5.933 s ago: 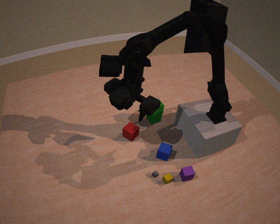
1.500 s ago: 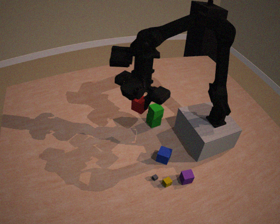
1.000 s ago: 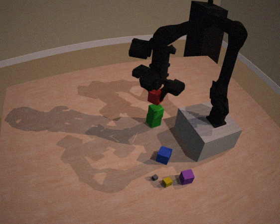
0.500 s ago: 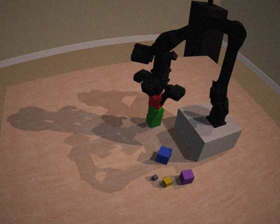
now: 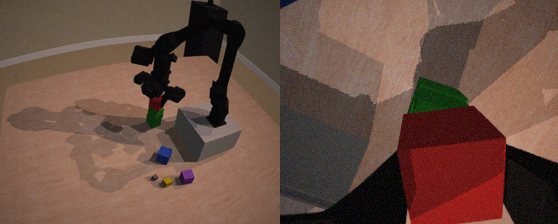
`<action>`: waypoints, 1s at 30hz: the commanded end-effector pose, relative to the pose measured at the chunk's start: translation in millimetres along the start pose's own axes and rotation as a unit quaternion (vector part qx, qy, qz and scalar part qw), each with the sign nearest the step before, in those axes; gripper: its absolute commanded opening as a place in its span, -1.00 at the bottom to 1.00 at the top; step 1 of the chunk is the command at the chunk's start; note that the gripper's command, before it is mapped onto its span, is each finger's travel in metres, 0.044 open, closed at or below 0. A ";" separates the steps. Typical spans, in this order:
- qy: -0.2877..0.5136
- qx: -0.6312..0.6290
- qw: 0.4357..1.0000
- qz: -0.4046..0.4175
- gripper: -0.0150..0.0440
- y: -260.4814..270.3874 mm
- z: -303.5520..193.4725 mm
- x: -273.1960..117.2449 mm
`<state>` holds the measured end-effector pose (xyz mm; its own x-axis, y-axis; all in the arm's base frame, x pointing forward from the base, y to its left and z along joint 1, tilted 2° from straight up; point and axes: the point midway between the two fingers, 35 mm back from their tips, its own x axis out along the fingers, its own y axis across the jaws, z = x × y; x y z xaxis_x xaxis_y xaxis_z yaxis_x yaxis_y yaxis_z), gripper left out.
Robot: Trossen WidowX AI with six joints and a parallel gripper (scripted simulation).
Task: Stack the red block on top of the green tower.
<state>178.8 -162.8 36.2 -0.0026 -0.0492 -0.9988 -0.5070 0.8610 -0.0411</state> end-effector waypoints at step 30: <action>0.001 0.000 1.000 0.002 -0.05 0.6 -0.2 0.8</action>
<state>178.3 -162.4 36.0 -0.0065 -0.0459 -0.9989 -0.5074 0.8610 -0.0362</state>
